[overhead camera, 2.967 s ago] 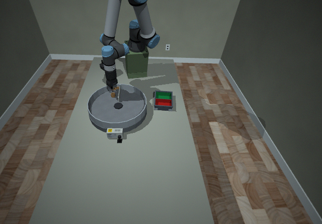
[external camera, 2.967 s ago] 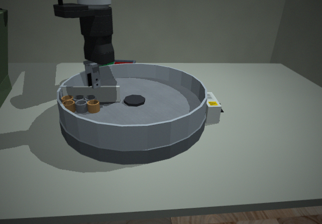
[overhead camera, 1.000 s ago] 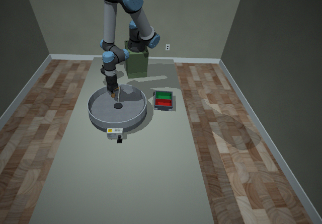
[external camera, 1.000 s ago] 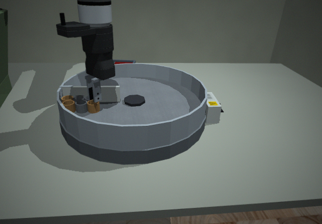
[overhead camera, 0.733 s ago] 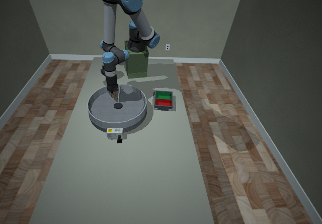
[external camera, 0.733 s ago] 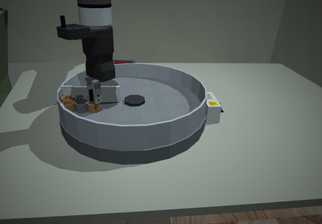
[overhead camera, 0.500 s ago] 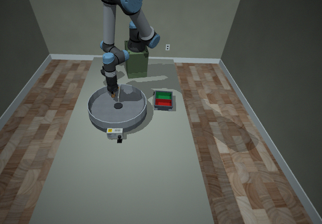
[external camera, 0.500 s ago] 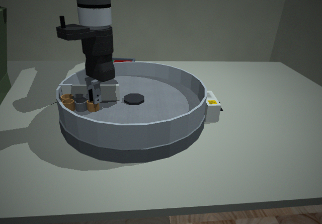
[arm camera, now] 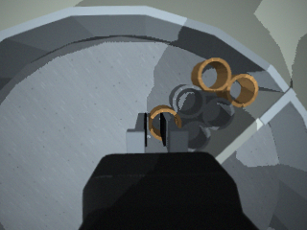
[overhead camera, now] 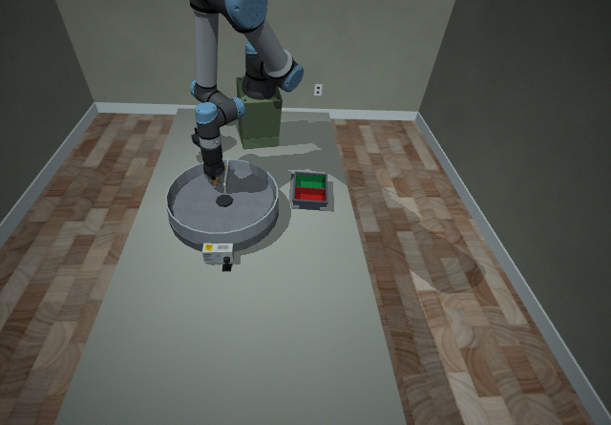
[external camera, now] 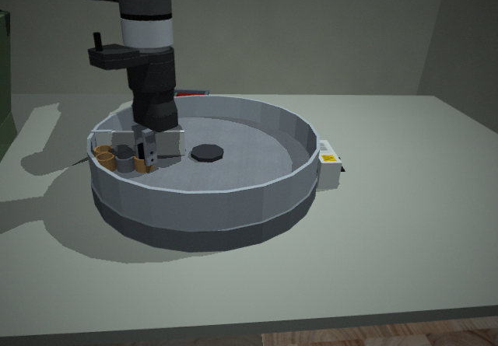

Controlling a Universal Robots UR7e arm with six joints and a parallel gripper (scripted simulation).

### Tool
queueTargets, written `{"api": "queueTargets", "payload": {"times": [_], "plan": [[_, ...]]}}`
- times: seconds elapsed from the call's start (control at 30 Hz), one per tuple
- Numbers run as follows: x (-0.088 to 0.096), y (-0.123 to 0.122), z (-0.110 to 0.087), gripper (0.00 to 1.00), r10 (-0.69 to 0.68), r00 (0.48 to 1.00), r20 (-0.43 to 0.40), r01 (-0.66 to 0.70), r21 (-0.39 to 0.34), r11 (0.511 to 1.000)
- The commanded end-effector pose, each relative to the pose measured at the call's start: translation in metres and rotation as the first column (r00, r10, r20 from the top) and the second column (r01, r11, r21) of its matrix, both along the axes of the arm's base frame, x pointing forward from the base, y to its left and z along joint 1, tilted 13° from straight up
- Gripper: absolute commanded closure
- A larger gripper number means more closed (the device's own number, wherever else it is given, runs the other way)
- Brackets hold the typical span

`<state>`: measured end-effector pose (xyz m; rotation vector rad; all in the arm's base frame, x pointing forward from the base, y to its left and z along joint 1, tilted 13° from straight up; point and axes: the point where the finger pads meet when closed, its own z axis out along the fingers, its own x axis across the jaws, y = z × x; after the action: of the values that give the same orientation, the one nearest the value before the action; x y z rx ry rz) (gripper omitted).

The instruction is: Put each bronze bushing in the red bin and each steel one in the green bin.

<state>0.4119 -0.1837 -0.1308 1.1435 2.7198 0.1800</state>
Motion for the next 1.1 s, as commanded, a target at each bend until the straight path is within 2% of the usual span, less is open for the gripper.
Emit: {"api": "queueTargets", "payload": {"times": [0.0,0.37,0.73,0.77,1.07], "plan": [[0.0014,-0.0001,-0.0046,0.6,0.0,1.0,0.001,0.0,-0.001,1.0],[0.0032,0.0002,-0.0125,0.6,0.0,1.0,0.001,0.0,-0.001,1.0],[0.0032,0.0002,-0.0125,0.6,0.0,1.0,0.001,0.0,-0.001,1.0],[0.0032,0.0002,-0.0124,1.0,0.0,1.0,0.001,0.0,-0.001,1.0],[0.0033,-0.0001,-0.0123,1.0,0.0,1.0,0.001,0.0,-0.002,1.0]]}}
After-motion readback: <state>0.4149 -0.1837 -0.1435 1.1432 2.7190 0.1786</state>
